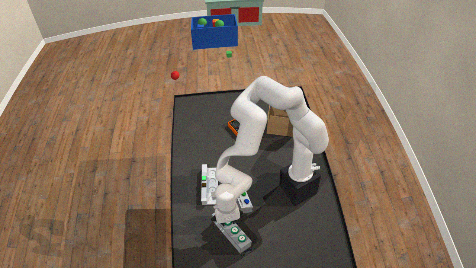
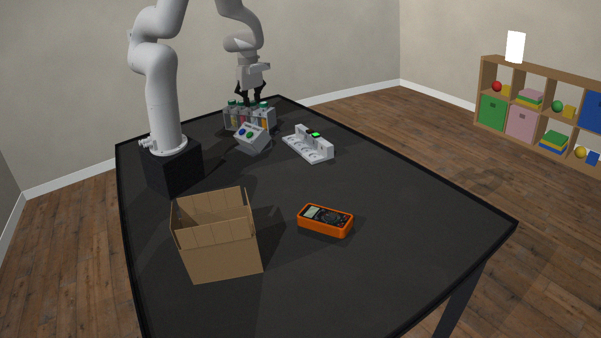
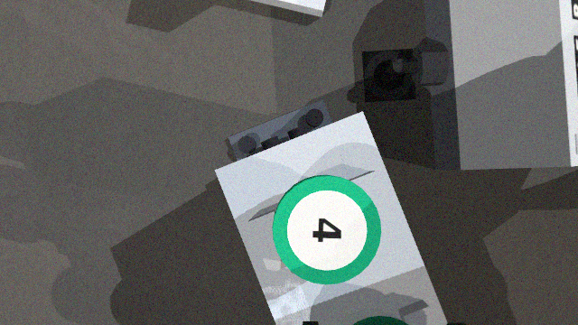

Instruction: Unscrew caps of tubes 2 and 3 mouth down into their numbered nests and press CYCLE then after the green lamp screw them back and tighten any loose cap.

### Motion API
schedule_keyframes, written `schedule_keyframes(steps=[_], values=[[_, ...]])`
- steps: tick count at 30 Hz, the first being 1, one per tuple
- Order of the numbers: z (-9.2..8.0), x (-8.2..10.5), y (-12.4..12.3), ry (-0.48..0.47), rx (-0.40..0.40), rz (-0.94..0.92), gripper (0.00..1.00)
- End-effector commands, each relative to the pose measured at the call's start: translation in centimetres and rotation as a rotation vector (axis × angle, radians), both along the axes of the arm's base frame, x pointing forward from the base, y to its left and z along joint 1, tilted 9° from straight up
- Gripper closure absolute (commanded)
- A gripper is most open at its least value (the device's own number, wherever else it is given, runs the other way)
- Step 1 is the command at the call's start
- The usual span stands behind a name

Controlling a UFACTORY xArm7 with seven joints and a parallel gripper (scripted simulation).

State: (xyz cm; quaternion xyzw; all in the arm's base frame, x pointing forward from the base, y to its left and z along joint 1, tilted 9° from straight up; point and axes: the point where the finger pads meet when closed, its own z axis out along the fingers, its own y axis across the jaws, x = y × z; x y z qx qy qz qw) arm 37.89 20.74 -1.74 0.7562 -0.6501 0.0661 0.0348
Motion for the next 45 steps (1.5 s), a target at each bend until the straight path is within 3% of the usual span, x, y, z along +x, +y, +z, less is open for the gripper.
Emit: schedule_keyframes(steps=[1, 7, 29, 37, 38, 45], values=[[0.22, 0.16, 0.15, -0.006, 0.002, -0.001, 0.54], [0.22, 0.16, 0.16, -0.006, 0.002, -0.001, 0.54], [0.32, 0.15, 0.17, 0.102, -0.044, 0.776, 0.54], [0.32, 0.15, 0.18, 0.102, -0.044, 0.776, 0.54], [0.32, 0.15, 0.18, 0.102, -0.044, 0.776, 1.0], [0.32, 0.15, 0.18, 0.102, -0.044, 0.776, 1.0]])
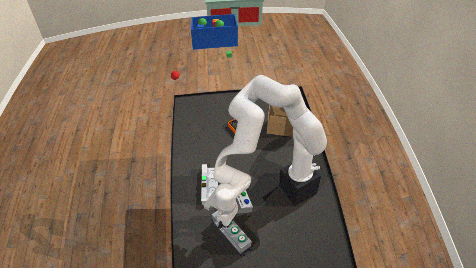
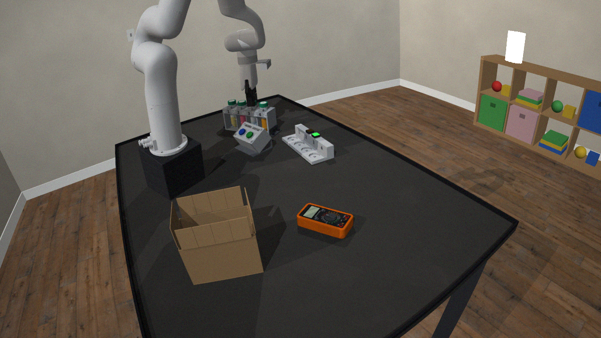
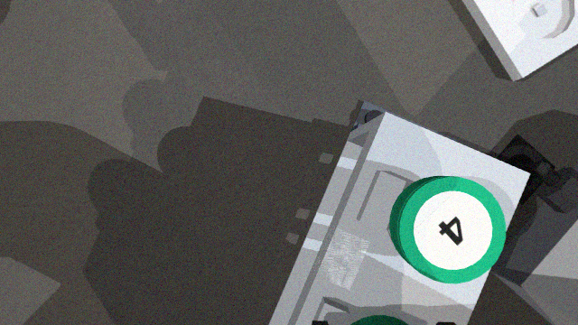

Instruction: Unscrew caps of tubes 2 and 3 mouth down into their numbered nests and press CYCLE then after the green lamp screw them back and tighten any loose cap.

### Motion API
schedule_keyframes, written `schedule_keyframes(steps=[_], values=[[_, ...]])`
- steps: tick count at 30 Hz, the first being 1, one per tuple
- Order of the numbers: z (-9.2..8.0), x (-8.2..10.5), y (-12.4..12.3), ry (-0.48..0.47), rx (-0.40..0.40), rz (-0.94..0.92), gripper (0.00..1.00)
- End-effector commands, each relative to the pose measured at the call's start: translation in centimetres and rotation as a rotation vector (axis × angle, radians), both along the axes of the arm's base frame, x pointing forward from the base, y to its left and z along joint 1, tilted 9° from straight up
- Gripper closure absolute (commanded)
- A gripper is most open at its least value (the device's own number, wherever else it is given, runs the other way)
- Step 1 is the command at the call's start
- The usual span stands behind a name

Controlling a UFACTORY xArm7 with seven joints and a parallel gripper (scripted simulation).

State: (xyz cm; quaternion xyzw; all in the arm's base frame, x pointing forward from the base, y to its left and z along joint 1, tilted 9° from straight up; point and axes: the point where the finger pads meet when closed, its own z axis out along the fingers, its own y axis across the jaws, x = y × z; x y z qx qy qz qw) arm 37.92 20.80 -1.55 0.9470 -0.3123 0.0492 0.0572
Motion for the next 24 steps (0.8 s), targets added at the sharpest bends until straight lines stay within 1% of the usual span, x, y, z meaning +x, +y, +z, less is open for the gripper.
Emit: schedule_keyframes(steps=[1, 7, 21, 23, 24], values=[[0.14, 0.13, 0.12, -0.004, 0.002, 0.001, 1.0], [0.14, 0.13, 0.12, -0.004, 0.002, 0.001, 1.0], [0.08, 0.13, 0.1, -0.067, 0.03, -0.46, 1.0], [0.08, 0.13, 0.1, -0.067, 0.03, -0.46, 1.0], [0.07, 0.13, 0.11, -0.072, 0.032, -0.493, 1.0]])
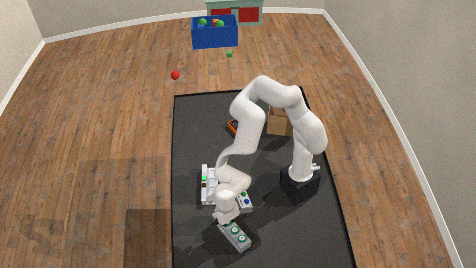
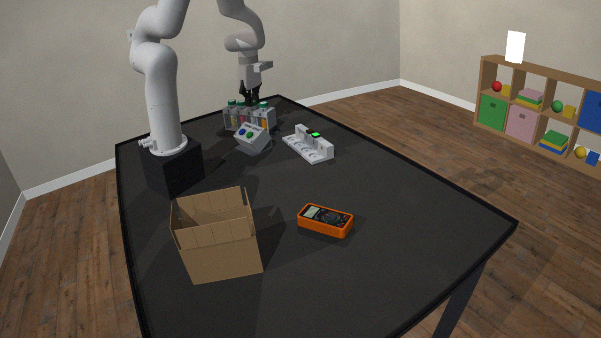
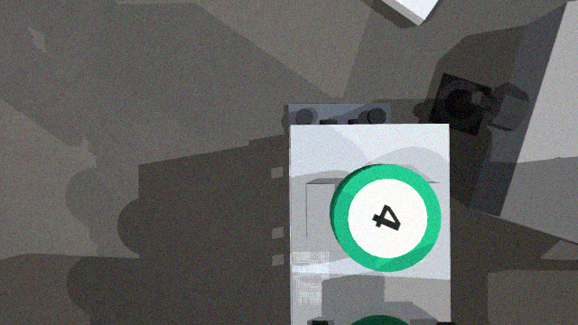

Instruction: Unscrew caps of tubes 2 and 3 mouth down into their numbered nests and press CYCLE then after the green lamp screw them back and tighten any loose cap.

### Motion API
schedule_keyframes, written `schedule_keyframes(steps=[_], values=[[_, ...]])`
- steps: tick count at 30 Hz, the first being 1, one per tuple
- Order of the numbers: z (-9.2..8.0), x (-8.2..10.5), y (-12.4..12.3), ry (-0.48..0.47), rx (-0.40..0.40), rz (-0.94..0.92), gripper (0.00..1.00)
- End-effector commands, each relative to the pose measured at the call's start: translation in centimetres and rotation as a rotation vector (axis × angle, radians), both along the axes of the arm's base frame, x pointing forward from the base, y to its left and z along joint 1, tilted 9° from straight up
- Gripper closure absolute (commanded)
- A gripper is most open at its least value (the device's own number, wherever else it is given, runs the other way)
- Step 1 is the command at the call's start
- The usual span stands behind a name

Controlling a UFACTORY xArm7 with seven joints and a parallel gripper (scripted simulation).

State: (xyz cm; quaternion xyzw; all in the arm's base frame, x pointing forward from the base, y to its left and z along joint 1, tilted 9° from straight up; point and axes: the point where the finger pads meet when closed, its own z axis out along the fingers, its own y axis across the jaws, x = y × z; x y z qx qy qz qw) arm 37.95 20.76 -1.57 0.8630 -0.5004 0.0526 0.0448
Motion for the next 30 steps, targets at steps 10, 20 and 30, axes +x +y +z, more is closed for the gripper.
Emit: schedule_keyframes(steps=[10, 20, 30], values=[[0.04, 0.11, 0.14, -0.064, 0.013, -0.366, 1.0], [0.04, 0.11, 0.14, -0.064, 0.013, -0.366, 0.54], [0.13, 0.1, 0.15, -0.048, 0.007, -0.247, 0.54]])
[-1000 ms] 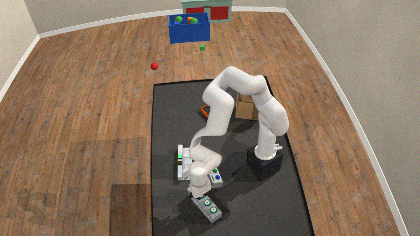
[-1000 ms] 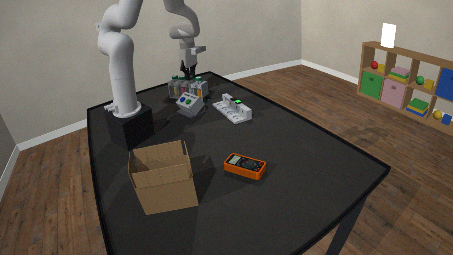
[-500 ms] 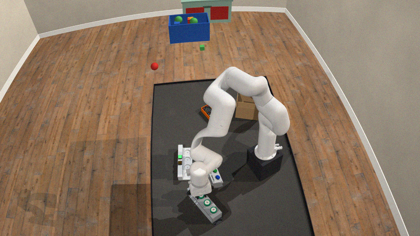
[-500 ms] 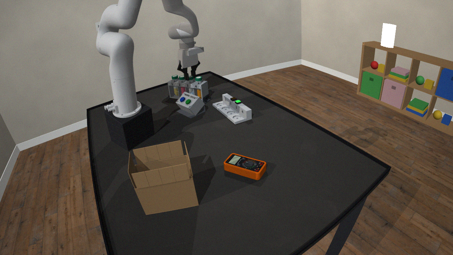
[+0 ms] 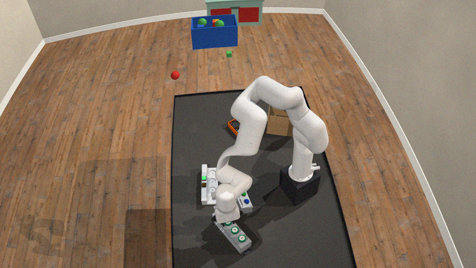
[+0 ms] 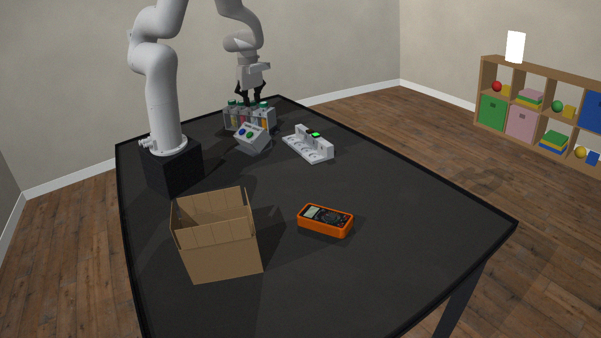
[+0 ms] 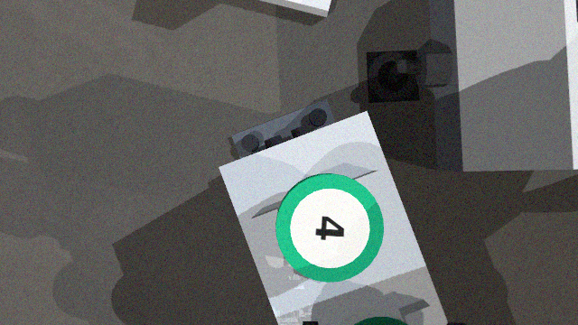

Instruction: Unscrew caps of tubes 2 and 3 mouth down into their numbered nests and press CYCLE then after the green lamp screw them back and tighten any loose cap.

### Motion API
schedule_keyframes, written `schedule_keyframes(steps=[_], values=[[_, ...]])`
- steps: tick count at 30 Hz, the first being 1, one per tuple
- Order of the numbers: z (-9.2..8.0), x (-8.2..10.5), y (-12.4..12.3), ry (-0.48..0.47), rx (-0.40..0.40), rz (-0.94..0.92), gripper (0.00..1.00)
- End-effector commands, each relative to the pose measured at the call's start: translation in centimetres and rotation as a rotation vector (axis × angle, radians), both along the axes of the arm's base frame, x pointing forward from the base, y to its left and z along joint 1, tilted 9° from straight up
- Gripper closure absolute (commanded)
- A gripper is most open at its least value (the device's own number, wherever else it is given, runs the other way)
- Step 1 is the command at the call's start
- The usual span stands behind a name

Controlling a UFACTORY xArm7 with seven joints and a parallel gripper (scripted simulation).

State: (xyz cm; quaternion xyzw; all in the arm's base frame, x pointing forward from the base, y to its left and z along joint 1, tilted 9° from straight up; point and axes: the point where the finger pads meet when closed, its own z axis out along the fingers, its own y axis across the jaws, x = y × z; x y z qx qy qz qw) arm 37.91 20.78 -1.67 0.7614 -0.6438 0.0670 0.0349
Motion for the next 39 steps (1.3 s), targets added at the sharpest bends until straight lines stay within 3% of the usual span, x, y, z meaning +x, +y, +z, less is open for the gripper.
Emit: schedule_keyframes(steps=[1, 3, 30, 39], values=[[0.23, 0.14, 0.14, 0.016, -0.006, 0.141, 0.54], [0.23, 0.14, 0.14, 0.016, -0.006, 0.141, 0.54], [0.23, 0.14, 0.13, 0.154, -0.065, 1.13, 0.54], [0.23, 0.13, 0.14, 0.157, -0.066, 1.148, 0.54]])
